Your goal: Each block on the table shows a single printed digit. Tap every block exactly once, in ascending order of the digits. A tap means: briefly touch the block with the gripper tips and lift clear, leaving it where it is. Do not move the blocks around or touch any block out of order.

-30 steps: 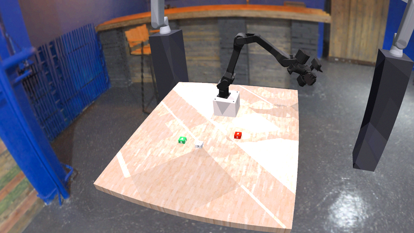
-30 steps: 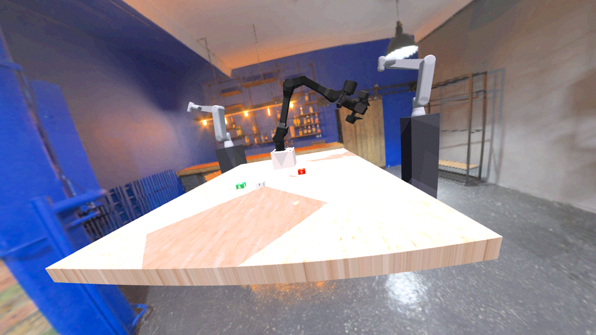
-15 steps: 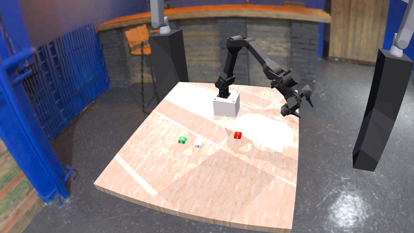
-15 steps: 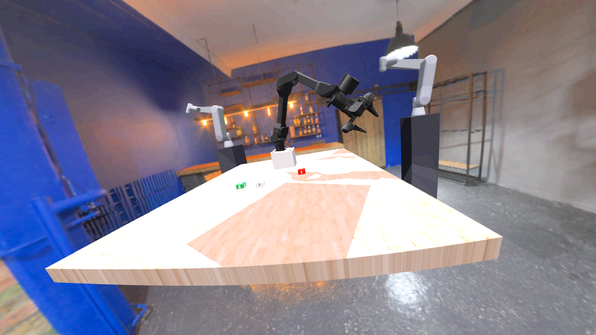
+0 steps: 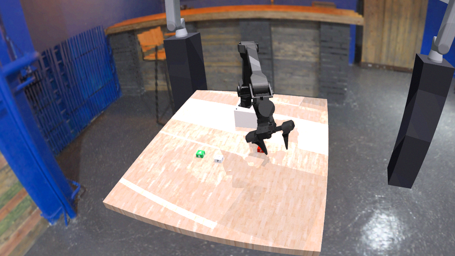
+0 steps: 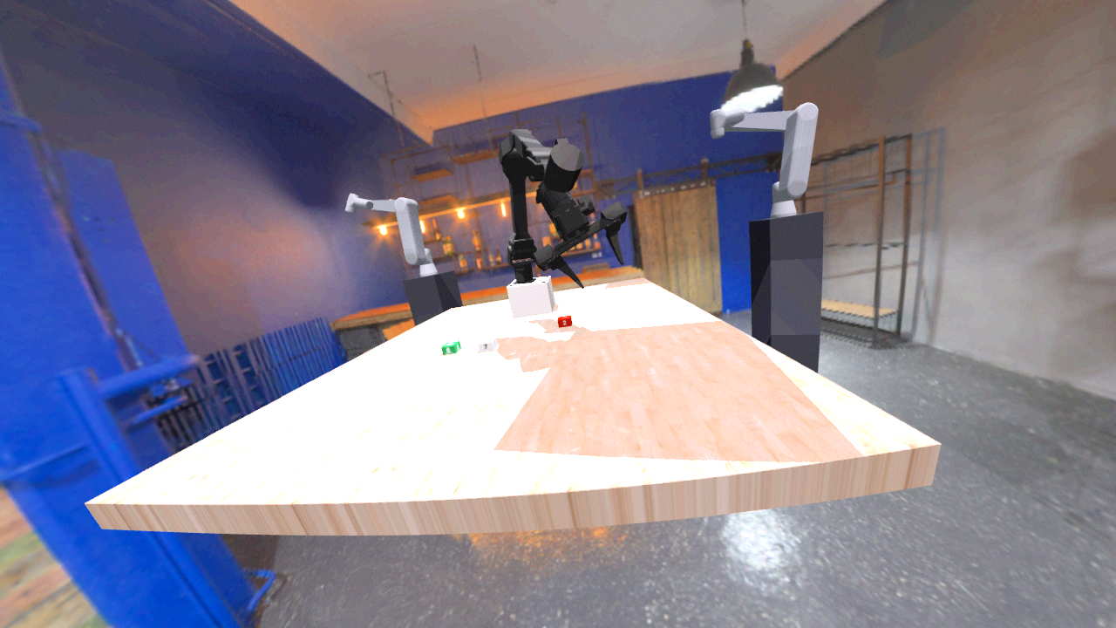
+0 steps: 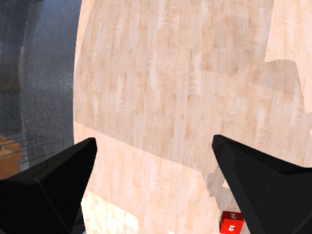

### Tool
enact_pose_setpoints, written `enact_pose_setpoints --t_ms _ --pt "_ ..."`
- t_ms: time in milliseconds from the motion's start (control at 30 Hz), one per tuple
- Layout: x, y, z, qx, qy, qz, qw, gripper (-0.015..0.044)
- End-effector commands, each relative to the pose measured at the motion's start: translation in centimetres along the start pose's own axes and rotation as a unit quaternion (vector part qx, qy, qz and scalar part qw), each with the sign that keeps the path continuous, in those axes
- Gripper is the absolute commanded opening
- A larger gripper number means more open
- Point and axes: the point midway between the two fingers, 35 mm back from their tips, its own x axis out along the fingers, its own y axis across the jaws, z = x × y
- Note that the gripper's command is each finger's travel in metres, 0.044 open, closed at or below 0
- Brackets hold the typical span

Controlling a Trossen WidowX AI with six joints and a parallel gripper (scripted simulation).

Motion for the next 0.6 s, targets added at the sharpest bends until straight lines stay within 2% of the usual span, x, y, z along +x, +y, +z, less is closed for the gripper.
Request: enact_pose_setpoints --t_ms 0,200,400,500,567 --pt "-2.0 -6.9 1.6 -0.007 0.002 -0.060 0.998 0.0400" --pt "-6.3 -17.8 1.5 -0.010 0.034 -0.140 0.990 0.0400" --pt "-11.9 -27.5 -1.8 -0.006 0.095 -0.191 0.977 0.0400" --pt "-14.7 -31.2 -4.4 -0.002 0.129 -0.201 0.971 0.0400" --pt "-15.3 -31.8 -5.0 -0.001 0.136 -0.202 0.970 0.0400"
